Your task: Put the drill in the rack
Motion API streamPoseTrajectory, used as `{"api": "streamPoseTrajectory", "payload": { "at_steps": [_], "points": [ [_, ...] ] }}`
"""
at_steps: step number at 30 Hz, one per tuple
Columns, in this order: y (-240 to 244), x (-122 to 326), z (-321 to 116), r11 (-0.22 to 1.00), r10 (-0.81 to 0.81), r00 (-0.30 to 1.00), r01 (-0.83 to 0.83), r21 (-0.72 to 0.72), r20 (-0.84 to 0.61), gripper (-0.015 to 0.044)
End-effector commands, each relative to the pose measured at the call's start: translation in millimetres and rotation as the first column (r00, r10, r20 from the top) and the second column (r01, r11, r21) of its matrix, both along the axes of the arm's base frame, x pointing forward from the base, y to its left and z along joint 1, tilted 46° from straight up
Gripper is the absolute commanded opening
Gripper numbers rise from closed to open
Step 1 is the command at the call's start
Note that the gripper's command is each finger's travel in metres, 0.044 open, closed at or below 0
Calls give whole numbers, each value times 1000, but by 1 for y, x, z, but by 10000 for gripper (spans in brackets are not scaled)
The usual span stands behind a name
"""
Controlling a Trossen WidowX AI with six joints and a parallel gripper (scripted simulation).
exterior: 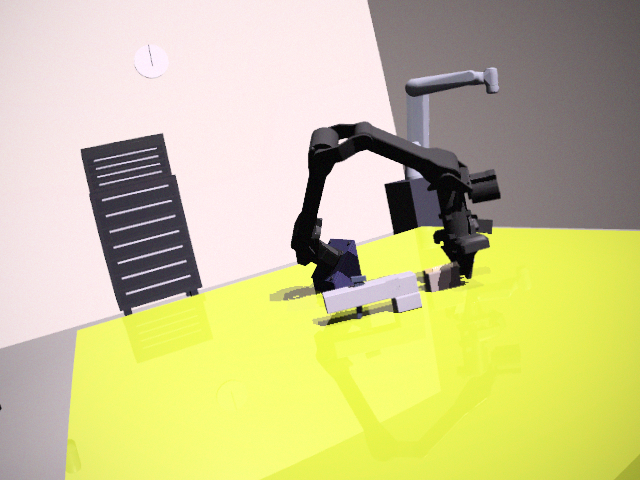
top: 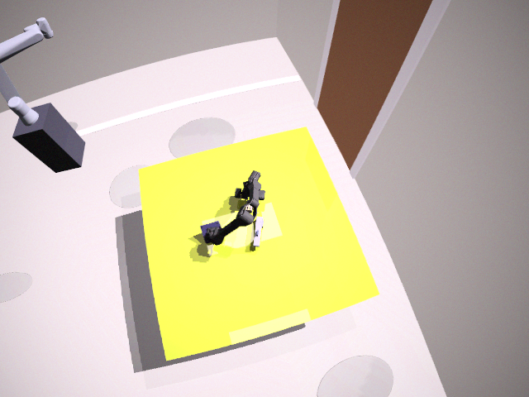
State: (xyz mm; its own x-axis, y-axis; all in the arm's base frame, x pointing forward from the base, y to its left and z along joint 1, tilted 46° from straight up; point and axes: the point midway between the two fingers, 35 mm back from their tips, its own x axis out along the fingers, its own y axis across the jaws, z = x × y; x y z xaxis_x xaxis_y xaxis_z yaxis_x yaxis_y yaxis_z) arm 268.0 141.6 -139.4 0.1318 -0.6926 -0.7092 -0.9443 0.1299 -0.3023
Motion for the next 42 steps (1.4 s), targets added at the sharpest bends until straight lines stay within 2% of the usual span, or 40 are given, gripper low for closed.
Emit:
{"api": "streamPoseTrajectory", "payload": {
  "at_steps": [1,8,23,26,31,42],
  "points": [
    [0,0,0,1000,-1,1000,1,1,0,262],
    [2,0,2,1000,-2,1000,2,-1,-1,440],
    [55,-10,54,1000,-7,1000,7,-10,-9,440],
    [53,-9,51,1000,-1,1000,1,-8,-5,440],
    [63,16,64,987,-79,995,69,144,62,440],
    [96,95,131,868,-110,975,1,497,191,440]
  ]
}}
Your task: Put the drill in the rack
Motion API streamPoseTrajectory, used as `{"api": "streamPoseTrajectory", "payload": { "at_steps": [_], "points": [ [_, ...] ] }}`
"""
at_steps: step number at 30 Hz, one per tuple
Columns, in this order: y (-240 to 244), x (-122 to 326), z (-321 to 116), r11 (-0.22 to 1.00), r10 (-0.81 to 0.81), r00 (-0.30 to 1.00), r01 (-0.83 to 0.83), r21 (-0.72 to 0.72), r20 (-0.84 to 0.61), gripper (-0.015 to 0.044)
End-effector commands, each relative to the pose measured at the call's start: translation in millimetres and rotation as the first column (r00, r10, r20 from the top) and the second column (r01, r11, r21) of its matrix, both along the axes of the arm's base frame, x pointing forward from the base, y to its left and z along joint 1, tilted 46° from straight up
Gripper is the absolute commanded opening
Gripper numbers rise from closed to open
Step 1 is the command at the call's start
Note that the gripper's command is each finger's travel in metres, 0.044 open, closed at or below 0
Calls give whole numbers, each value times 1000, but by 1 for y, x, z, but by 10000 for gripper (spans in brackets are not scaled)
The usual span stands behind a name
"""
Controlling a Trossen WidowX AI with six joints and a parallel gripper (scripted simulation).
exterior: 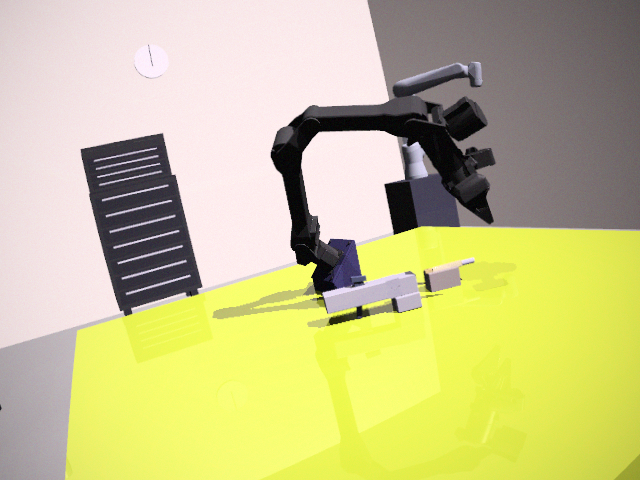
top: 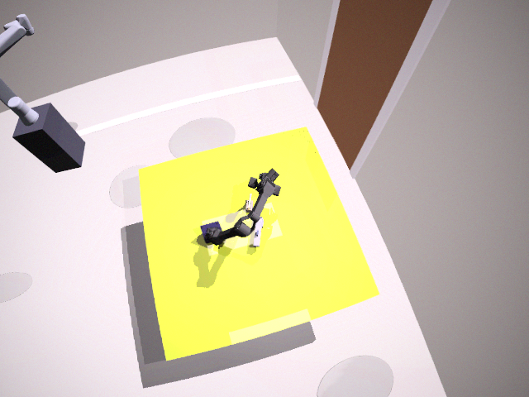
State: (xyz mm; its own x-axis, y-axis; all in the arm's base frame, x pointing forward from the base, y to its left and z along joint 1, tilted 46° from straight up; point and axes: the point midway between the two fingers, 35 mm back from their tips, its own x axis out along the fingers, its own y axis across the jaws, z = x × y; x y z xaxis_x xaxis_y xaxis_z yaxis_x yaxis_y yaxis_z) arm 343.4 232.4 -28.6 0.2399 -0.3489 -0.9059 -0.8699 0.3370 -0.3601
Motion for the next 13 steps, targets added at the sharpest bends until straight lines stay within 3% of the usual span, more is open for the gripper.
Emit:
{"api": "streamPoseTrajectory", "payload": {
  "at_steps": [1,13],
  "points": [
    [7,27,29,993,5,998,-13,115,69,440],
    [8,108,159,907,38,923,-192,374,382,440]
  ]
}}
